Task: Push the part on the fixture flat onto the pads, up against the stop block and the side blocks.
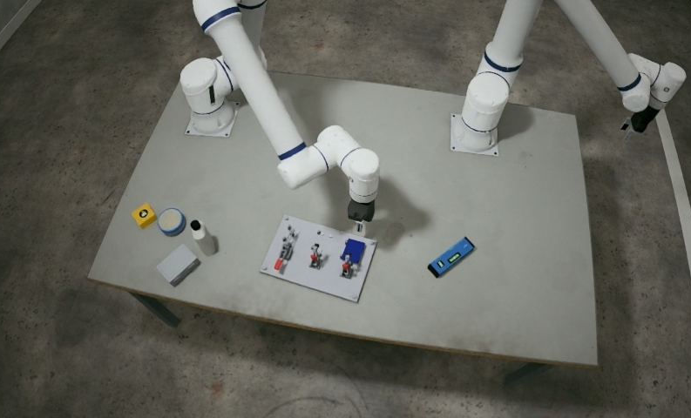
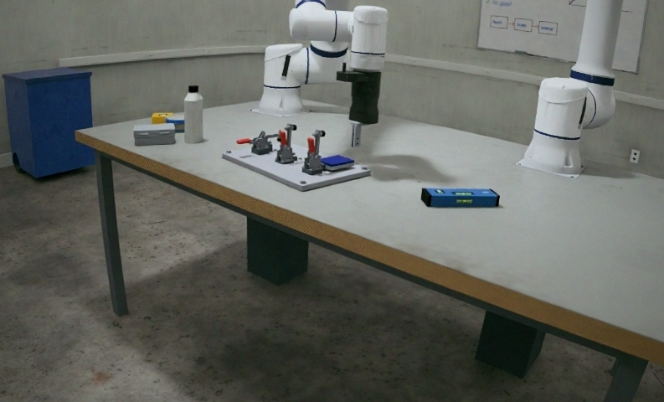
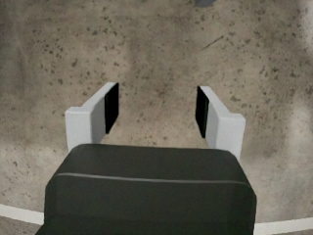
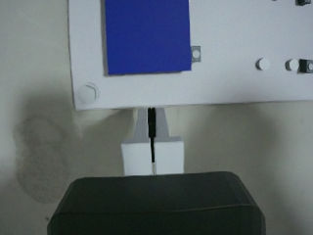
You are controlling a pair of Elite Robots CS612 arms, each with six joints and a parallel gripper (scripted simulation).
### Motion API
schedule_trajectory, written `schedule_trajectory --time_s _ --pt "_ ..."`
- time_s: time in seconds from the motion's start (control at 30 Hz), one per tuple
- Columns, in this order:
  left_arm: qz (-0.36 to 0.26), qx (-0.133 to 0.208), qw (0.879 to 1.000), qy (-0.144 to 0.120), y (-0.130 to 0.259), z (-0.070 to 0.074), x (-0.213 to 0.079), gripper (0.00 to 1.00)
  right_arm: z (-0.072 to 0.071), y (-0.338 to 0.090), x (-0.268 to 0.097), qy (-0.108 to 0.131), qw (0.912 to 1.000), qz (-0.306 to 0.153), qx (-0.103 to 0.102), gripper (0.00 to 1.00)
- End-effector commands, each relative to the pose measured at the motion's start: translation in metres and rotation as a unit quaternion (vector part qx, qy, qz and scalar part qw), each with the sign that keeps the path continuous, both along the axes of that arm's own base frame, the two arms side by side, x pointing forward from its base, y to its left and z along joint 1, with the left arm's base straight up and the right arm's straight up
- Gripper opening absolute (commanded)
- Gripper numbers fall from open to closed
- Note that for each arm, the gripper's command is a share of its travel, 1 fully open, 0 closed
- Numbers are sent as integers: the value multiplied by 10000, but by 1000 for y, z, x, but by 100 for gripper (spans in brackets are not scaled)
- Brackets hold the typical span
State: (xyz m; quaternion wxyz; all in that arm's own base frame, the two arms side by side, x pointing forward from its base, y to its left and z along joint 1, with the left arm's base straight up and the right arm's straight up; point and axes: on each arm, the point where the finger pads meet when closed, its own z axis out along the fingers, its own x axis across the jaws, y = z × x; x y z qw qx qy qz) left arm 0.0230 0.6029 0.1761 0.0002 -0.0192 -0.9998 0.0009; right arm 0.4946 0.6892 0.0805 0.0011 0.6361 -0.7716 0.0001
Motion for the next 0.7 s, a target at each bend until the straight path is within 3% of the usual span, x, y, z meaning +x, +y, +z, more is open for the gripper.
schedule_trajectory --time_s 0.0,0.3,0.67 --pt "0 9 10000 -2 1 1 0 100 3 1 1 -7 10000 0 7 0" --pt "0 9 10000 -2 1 1 0 100 18 1 1 -7 10000 0 7 0" --pt "0 9 10000 -2 1 1 0 100 71 1 1 -7 10000 0 7 0"
